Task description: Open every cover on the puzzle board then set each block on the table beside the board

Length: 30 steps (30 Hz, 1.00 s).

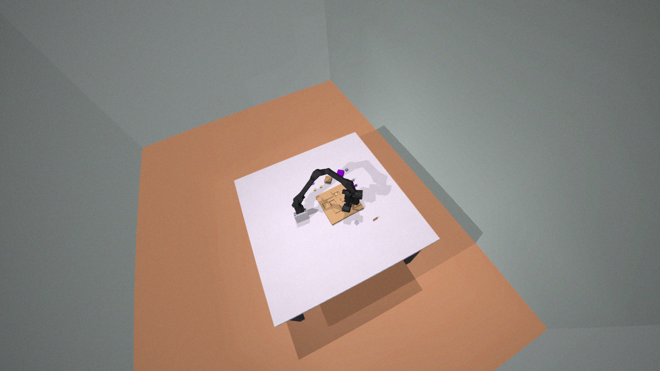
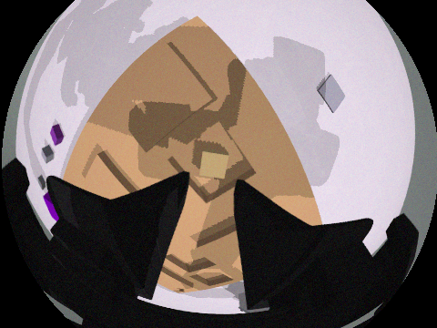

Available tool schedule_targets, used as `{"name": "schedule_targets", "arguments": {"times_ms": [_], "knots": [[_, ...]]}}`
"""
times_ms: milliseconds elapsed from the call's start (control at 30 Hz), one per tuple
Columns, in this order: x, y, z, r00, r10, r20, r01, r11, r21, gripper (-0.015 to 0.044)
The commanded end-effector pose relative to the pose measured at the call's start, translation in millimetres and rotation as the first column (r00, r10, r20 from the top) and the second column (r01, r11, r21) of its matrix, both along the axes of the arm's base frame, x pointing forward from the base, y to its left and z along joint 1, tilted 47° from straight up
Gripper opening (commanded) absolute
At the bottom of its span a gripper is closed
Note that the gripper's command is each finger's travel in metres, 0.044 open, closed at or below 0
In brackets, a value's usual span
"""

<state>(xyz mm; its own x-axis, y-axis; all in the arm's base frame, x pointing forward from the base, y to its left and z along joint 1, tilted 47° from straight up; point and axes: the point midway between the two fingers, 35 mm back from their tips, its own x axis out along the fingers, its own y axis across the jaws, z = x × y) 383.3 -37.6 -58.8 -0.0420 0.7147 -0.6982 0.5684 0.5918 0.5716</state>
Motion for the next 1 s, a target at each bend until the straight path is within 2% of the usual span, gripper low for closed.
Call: {"name": "schedule_targets", "arguments": {"times_ms": [0, 967], "knots": [[0.8, 0.3, 0.2, 1.0, -0.005, 0.0, 0.005, 1.0, 0.004, 0.0144], [0.1, 16.2, -14.9, 1.0, -0.005, 0.0, 0.005, 1.0, 0.005, 0.0144]]}}
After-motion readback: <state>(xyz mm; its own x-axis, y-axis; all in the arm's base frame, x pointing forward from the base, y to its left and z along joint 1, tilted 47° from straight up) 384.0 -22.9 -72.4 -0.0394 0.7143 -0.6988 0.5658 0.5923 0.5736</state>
